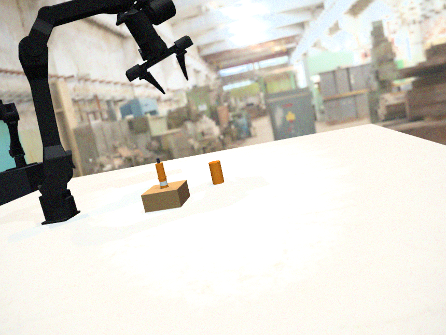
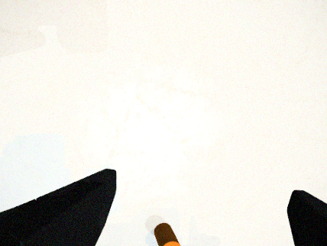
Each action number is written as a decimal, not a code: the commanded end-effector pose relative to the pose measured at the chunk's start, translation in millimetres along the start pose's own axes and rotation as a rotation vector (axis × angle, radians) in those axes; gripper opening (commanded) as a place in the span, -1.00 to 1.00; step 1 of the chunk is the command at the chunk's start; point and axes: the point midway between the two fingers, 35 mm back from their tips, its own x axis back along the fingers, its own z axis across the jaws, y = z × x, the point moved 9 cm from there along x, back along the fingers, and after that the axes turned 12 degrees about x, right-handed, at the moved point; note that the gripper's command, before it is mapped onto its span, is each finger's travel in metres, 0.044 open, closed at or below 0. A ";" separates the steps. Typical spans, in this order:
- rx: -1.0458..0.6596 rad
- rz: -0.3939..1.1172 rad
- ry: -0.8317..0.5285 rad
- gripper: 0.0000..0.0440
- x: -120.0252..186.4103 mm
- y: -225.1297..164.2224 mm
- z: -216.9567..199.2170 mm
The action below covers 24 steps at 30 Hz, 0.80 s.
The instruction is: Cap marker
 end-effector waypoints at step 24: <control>-0.182 0.082 0.165 0.52 -50.0 -46.0 -23.0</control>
